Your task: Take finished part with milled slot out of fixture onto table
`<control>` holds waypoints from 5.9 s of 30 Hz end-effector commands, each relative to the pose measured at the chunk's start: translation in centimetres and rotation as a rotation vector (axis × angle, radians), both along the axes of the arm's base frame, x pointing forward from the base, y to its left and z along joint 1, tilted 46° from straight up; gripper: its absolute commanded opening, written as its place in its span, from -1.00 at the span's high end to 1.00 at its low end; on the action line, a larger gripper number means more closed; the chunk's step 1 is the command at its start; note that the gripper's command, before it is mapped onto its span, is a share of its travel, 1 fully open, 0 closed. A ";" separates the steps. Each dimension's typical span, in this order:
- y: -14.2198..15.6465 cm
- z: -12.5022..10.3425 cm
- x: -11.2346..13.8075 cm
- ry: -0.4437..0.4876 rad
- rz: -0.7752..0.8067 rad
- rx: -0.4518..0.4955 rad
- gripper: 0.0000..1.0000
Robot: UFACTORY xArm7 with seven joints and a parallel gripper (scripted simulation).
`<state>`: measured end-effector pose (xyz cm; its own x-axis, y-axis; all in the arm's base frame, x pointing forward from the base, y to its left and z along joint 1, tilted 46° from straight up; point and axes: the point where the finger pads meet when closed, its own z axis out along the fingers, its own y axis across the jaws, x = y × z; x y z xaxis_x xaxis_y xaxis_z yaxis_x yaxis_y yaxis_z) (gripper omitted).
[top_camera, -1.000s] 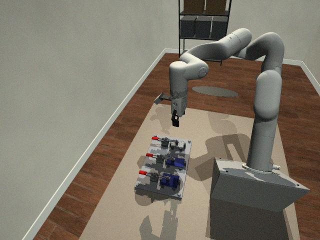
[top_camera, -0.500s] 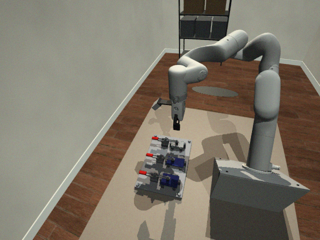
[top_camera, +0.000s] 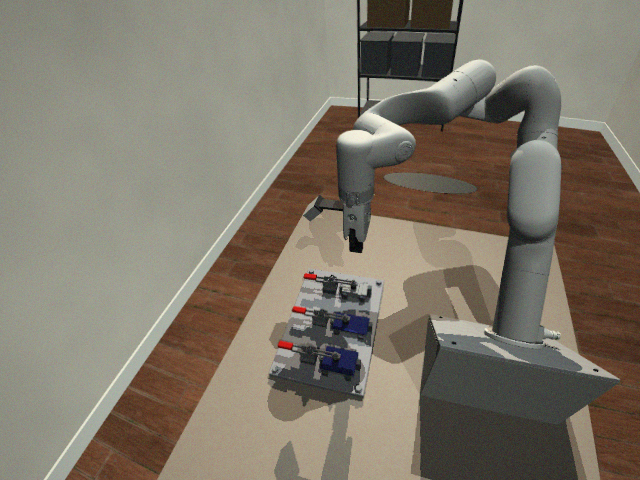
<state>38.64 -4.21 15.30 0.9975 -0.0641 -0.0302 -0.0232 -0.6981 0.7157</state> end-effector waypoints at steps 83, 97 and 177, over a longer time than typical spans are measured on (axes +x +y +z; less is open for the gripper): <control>0.2 0.1 0.1 -0.003 0.003 0.001 0.05; 0.2 0.1 0.1 -0.003 0.003 0.001 0.05; 0.1 0.2 0.1 -0.002 0.003 0.000 0.05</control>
